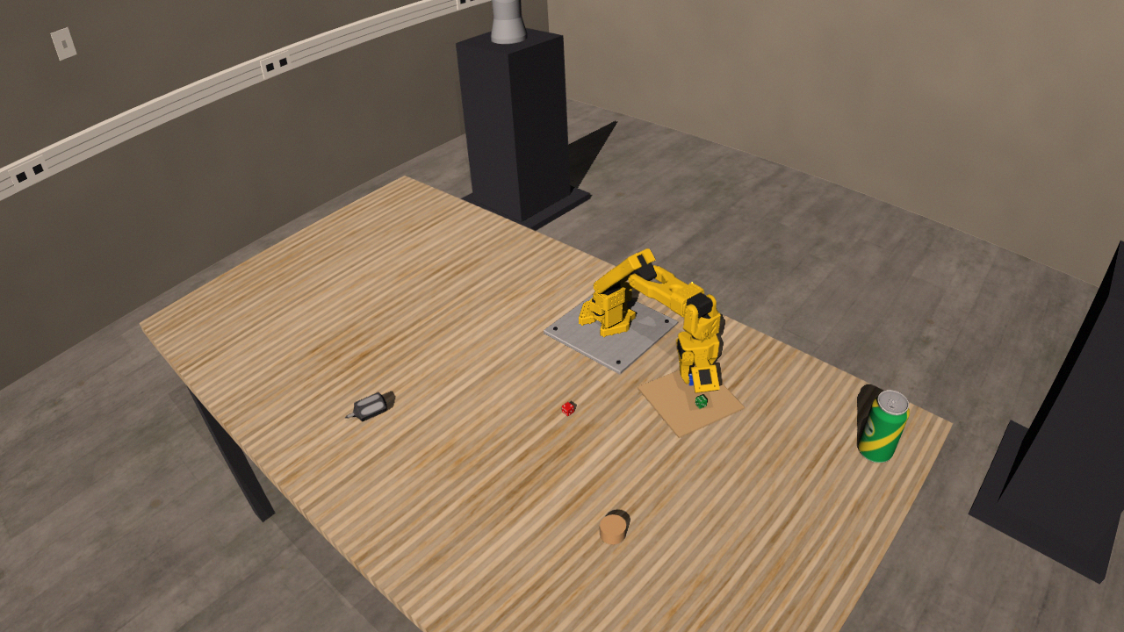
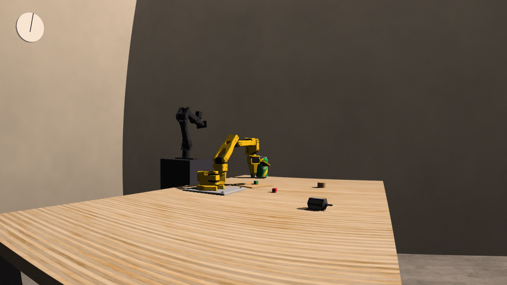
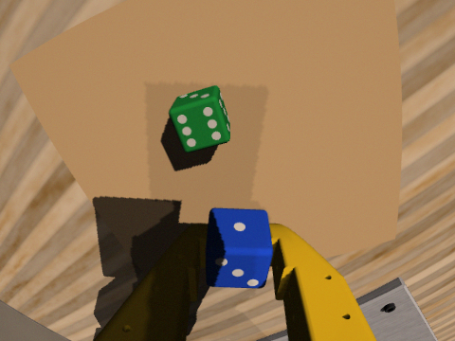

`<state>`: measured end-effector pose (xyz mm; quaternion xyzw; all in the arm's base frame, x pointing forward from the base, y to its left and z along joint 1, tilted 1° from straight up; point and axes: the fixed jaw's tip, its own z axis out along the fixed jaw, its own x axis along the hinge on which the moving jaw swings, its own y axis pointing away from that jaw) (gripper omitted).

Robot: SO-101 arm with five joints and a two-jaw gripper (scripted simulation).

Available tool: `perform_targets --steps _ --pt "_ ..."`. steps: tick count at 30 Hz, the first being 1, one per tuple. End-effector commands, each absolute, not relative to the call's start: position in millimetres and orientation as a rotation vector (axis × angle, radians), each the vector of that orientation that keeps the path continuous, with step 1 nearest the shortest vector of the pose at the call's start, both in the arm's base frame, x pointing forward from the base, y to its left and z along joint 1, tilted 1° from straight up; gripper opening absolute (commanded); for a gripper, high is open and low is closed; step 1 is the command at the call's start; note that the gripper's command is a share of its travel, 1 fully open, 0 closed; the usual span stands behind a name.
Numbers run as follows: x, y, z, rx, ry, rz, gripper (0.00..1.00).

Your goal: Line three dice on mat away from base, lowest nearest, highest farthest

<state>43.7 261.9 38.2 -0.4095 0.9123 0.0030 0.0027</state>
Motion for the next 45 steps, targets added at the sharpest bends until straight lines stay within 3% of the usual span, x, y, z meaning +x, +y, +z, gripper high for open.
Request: perform_targets --steps 1,45 --pt "41.6 260.6 33.1 -1.308 2.866 -0.021 0.00" --pt "41.1 259.2 18.4 -1.310 2.870 -0.031 0.00"
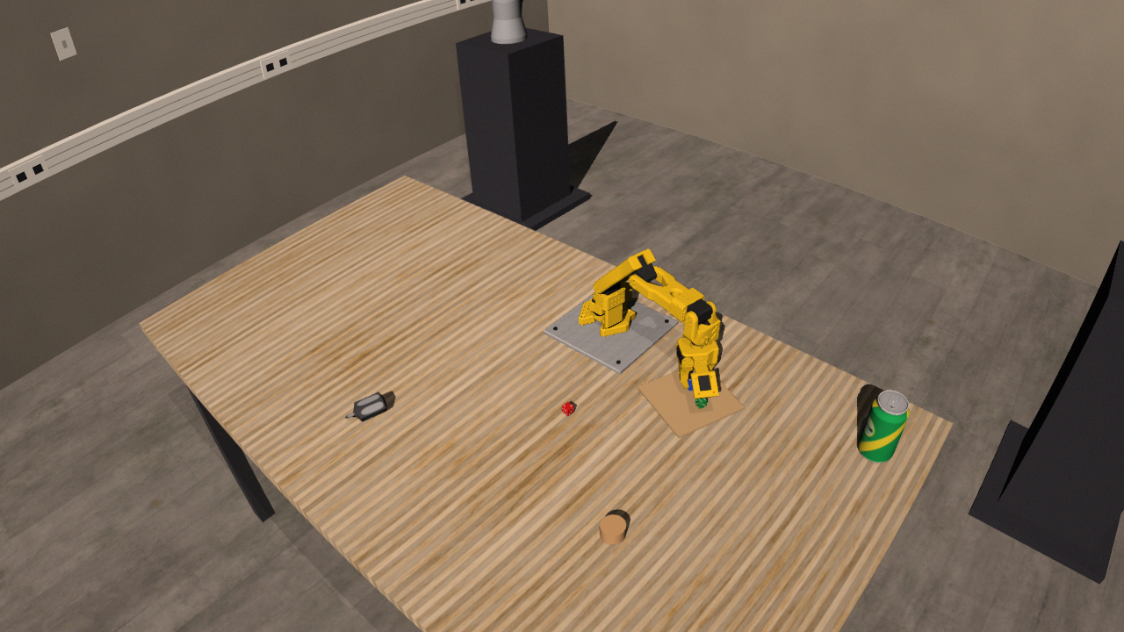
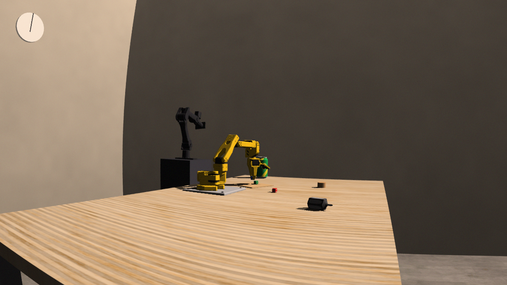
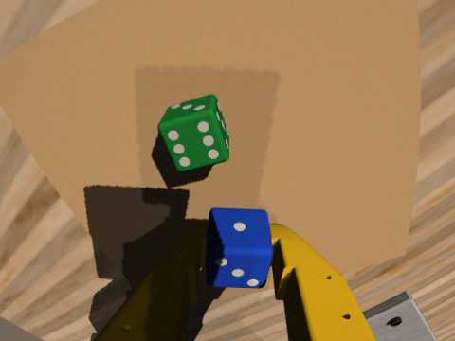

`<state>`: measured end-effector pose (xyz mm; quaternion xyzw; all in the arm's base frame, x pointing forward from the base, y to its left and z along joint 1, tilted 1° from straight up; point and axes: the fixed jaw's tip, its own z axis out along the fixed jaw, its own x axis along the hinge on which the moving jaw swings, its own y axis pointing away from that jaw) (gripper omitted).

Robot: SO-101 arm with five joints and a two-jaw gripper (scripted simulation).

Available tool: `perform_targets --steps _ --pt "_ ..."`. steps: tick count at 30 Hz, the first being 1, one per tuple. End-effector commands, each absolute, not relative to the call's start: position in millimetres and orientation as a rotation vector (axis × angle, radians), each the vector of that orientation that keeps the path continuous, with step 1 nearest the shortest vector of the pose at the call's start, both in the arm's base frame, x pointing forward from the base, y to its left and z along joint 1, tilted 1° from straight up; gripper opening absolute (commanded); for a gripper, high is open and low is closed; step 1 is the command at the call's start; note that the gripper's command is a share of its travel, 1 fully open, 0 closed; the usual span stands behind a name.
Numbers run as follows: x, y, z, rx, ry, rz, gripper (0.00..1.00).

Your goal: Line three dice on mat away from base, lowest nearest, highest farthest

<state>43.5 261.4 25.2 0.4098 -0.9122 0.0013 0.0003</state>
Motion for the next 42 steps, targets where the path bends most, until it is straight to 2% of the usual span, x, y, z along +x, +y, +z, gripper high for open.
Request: perform_targets --steps 1,42 --pt "41.1 259.2 17.7 1.299 -2.846 0.030 0.00" --pt "40.9 258.9 3.0 1.299 -2.846 0.030 0.00"
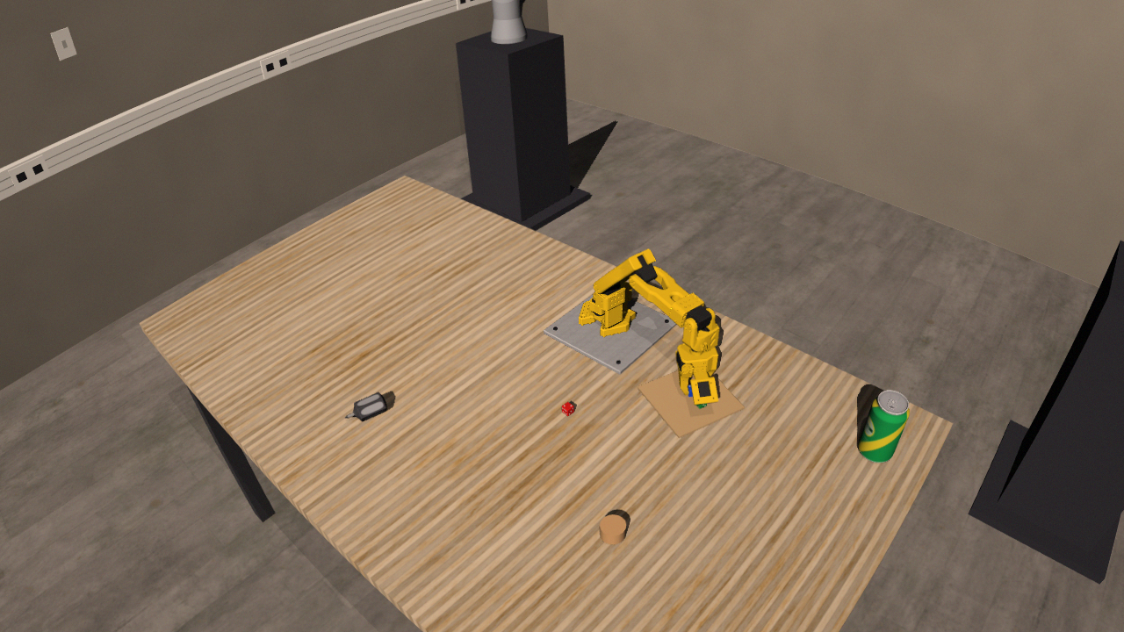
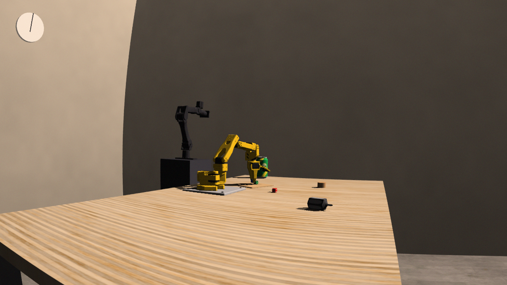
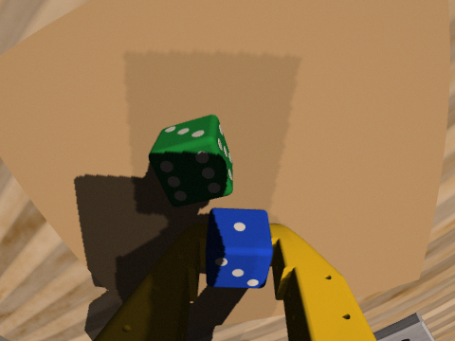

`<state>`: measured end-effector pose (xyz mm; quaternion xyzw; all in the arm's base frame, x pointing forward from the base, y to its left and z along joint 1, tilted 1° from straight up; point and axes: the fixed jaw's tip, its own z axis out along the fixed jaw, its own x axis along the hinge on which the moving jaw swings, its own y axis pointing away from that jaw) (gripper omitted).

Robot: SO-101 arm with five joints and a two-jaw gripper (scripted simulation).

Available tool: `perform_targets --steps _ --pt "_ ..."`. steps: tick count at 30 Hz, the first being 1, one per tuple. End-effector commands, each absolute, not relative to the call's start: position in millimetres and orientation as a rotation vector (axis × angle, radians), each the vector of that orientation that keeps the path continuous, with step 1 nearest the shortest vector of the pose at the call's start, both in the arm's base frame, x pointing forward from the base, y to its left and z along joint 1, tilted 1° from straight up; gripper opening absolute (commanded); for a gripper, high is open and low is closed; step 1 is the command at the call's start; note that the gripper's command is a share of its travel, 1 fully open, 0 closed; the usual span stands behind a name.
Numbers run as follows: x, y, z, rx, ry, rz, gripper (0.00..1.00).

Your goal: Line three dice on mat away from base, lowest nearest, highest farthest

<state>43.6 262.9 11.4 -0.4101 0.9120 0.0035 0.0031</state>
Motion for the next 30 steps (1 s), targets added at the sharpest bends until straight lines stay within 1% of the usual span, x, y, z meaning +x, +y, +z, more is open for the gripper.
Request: perform_targets --steps 1,30 --pt "40.9 258.9 3.0 -1.310 2.870 -0.031 0.00" --pt "40.8 258.8 -4.8 -1.310 2.870 -0.031 0.00"
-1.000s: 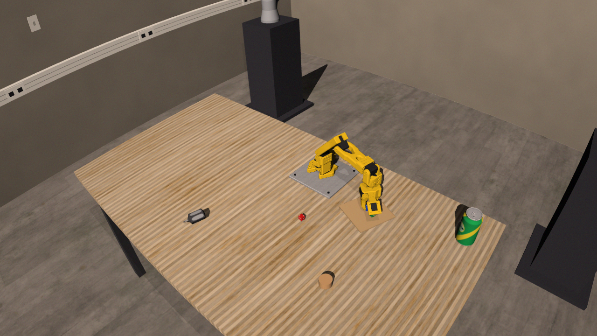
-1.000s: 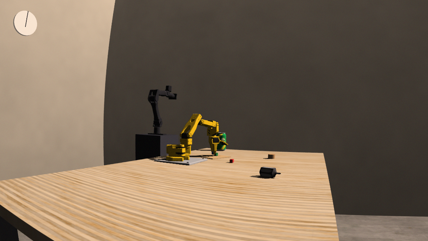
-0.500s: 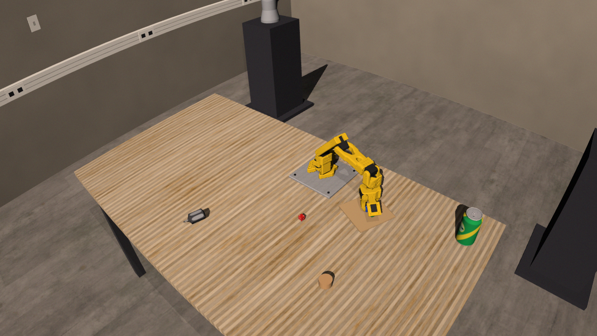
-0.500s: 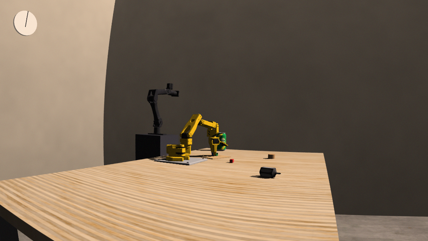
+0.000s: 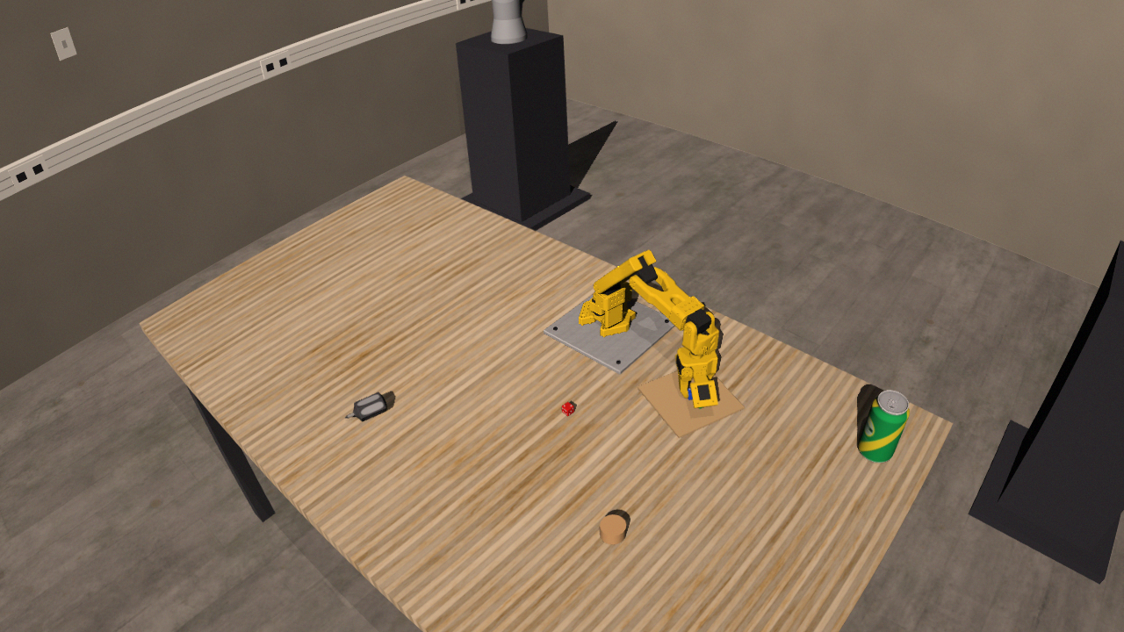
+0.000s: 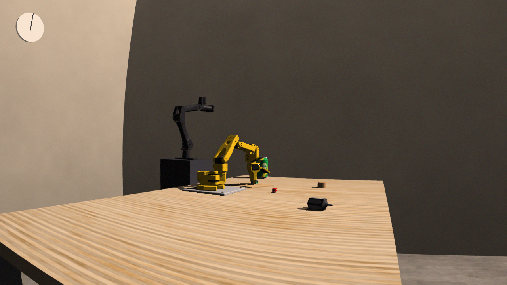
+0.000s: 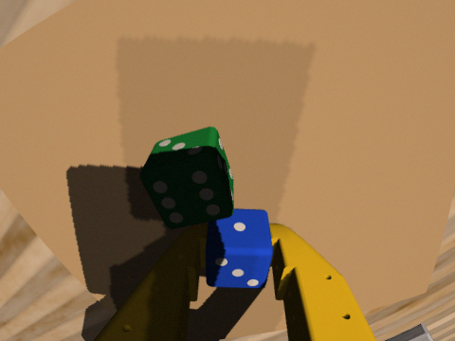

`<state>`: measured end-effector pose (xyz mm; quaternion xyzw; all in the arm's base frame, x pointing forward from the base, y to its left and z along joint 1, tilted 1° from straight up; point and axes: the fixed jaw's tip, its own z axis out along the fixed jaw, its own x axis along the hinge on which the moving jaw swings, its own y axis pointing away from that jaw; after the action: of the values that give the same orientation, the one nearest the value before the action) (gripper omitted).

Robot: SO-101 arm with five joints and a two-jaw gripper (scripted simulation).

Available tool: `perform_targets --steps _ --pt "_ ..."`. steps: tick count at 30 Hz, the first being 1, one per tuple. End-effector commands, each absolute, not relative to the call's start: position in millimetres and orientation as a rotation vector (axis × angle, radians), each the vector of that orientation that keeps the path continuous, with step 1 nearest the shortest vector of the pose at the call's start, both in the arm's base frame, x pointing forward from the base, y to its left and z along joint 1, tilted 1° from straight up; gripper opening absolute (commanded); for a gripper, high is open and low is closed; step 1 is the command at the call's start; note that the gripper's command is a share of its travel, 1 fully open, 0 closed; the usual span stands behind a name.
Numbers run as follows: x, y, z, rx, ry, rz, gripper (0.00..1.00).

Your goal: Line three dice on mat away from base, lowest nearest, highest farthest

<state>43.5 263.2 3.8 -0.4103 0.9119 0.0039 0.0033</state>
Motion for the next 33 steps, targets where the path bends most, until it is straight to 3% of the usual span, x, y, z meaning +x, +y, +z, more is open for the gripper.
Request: perform_targets --steps 1,33 --pt "40.8 258.8 -4.9 -1.310 2.870 -0.031 0.00" --pt "40.8 258.8 -5.0 -1.310 2.870 -0.031 0.12"
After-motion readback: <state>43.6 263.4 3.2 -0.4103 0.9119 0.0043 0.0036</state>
